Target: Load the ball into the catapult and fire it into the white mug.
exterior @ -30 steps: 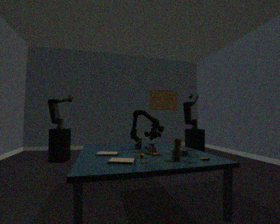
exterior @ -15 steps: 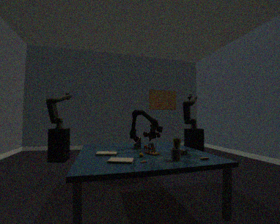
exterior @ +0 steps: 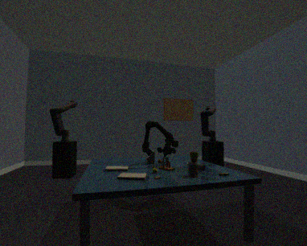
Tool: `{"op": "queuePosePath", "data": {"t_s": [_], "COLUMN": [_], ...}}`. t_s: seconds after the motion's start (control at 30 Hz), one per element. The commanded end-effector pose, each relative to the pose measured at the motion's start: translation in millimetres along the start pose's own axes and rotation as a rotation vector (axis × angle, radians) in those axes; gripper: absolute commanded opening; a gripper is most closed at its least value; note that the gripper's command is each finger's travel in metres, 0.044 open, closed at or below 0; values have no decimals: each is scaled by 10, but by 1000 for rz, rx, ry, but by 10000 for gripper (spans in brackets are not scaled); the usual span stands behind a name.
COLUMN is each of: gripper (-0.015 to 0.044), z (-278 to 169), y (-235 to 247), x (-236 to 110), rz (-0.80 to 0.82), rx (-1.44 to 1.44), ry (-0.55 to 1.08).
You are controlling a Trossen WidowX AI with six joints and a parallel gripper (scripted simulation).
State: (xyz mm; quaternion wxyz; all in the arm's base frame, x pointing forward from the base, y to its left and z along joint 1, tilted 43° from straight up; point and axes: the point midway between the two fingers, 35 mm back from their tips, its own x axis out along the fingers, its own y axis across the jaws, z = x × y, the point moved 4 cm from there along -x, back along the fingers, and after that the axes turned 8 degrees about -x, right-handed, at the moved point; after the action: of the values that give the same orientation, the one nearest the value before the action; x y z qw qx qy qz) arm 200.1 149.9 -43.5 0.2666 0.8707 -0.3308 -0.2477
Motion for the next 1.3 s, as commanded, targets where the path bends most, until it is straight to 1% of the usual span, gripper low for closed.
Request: {"op": "queuePosePath", "data": {"t_s": [0.0, 1.27], "gripper": [0, 0], "z": [76, 504], "y": [-1, 13], "x": [64, 486], "rz": [4, 14], "rx": [-17, -17], "ry": [5, 12]}}
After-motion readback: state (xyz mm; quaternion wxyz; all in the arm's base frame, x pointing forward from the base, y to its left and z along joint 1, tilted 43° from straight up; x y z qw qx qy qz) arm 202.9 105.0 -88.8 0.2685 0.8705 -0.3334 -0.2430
